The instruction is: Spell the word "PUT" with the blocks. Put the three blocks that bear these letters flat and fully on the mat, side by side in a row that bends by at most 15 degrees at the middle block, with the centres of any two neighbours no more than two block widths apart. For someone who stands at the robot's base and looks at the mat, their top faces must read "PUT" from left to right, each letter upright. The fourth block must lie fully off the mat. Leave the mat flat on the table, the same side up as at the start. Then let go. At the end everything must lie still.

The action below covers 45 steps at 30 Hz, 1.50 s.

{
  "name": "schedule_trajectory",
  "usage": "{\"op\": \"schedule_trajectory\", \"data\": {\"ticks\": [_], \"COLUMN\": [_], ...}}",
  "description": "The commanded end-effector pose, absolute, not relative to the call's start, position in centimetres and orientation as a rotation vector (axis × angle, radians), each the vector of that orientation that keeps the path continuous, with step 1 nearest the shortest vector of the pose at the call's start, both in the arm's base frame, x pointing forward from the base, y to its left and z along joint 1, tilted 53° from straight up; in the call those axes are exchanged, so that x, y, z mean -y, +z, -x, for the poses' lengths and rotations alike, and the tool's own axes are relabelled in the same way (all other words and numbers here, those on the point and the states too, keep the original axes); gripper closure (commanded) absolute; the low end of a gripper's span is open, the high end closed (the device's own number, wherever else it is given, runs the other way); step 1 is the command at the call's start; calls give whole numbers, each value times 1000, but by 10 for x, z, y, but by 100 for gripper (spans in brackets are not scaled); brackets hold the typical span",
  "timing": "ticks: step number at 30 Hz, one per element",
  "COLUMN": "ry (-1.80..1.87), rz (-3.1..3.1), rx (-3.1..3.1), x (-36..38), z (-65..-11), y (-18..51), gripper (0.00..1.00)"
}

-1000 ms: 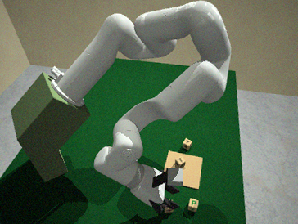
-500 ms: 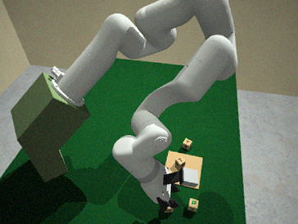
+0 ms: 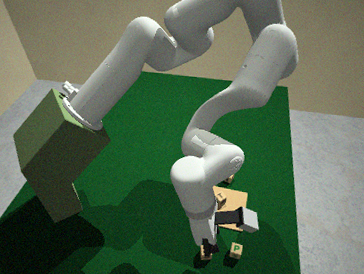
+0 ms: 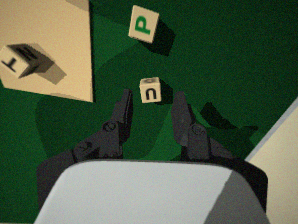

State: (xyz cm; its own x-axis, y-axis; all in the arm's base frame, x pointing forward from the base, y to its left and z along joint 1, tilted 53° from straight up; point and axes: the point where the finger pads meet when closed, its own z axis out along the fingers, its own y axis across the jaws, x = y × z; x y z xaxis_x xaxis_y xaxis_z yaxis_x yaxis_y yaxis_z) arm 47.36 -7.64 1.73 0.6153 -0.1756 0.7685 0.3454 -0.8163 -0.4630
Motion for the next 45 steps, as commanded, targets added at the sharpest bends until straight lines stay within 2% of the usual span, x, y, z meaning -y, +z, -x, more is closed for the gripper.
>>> {"op": "schedule_trajectory", "data": {"ticks": [1, 11, 12, 21, 45], "ry": [-994, -883, -883, -885, -1130], "rz": [2316, 2371, 2371, 2371, 2339], "rx": [185, 224, 224, 228, 948], "x": [77, 80, 80, 79, -44], "z": [-472, -471, -471, -471, -436], "y": [20, 23, 23, 23, 110], "gripper": [53, 53, 0, 0, 0]}}
